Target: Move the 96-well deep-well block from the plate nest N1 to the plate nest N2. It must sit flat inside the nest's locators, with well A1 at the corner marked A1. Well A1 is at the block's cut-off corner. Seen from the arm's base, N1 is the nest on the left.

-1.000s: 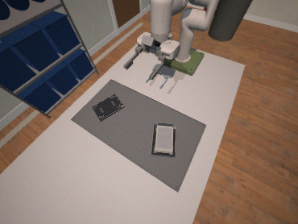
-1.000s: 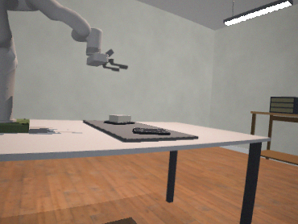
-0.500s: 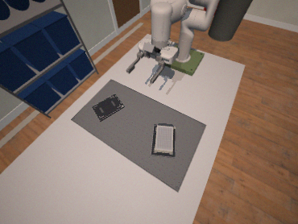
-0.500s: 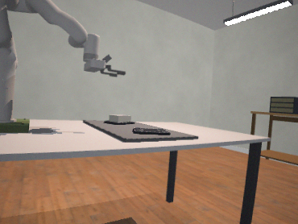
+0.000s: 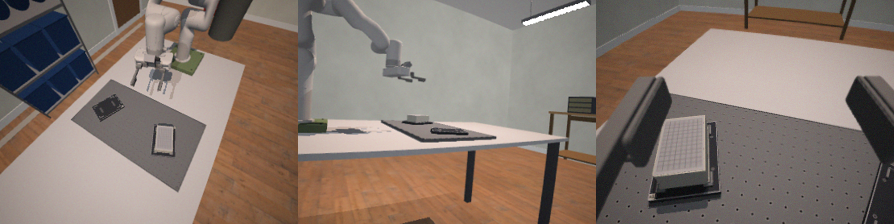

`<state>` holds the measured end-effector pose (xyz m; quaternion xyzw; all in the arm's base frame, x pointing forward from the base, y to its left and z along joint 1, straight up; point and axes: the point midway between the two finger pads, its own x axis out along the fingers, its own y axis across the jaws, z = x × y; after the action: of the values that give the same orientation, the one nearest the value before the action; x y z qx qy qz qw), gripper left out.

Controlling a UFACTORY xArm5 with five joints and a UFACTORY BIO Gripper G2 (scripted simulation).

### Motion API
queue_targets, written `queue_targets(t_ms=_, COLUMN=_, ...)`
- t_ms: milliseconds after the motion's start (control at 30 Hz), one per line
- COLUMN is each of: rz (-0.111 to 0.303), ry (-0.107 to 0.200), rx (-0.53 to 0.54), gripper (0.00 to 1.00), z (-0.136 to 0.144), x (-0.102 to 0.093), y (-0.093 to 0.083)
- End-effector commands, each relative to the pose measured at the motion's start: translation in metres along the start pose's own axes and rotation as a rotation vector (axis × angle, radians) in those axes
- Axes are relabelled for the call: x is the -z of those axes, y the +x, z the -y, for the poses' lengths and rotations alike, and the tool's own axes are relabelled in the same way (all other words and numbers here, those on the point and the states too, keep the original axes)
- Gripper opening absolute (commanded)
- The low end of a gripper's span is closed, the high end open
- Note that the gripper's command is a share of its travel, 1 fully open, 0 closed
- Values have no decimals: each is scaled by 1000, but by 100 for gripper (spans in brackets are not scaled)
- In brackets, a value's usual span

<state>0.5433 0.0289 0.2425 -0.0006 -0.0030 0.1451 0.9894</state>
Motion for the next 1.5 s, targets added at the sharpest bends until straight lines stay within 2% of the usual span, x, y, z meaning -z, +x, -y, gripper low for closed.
queue_targets(t_ms=0, rz=4, ry=-5, rx=-140, gripper=37, z=-12, x=15, y=17)
queue_targets(t_ms=1467, rz=5, ry=-4, rx=-140, gripper=37, z=-113, x=141, y=126)
